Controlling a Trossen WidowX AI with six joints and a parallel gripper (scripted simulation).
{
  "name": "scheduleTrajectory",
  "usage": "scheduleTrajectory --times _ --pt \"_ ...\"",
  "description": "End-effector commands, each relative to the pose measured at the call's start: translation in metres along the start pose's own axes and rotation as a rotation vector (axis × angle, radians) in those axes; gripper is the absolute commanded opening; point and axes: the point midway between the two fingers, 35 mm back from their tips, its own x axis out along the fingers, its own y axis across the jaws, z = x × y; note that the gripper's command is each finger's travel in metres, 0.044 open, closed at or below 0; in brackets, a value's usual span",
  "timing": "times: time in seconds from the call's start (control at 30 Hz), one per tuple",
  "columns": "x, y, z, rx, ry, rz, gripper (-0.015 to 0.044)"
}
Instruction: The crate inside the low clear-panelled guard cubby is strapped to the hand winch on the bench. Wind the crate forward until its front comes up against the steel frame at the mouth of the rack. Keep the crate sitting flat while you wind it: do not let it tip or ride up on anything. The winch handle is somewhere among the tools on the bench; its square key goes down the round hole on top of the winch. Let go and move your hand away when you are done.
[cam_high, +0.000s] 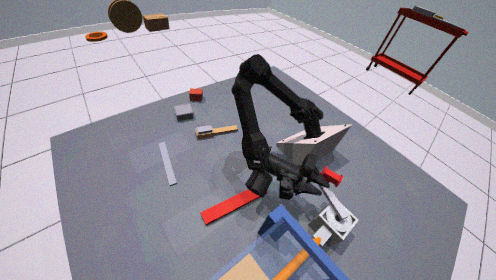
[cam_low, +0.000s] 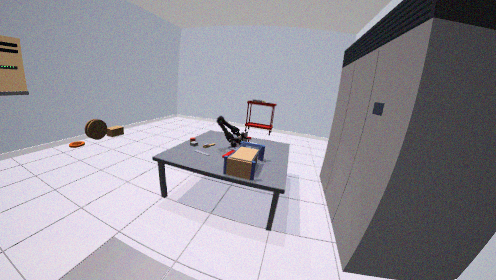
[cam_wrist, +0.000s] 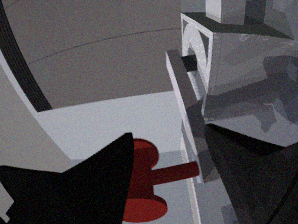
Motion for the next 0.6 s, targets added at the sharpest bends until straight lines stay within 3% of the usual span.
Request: scheduleTrajectory --times 0.0,0.3,0.57 --pt "-0.034 0.0 -0.006 -0.006 0.006 0.004 0.024" --pt "-0.034 0.002 -0.005 -0.006 0.006 0.003 0.024" --pt "-0.034 0.091 -0.004 -0.004 0.002 0.008 0.024"
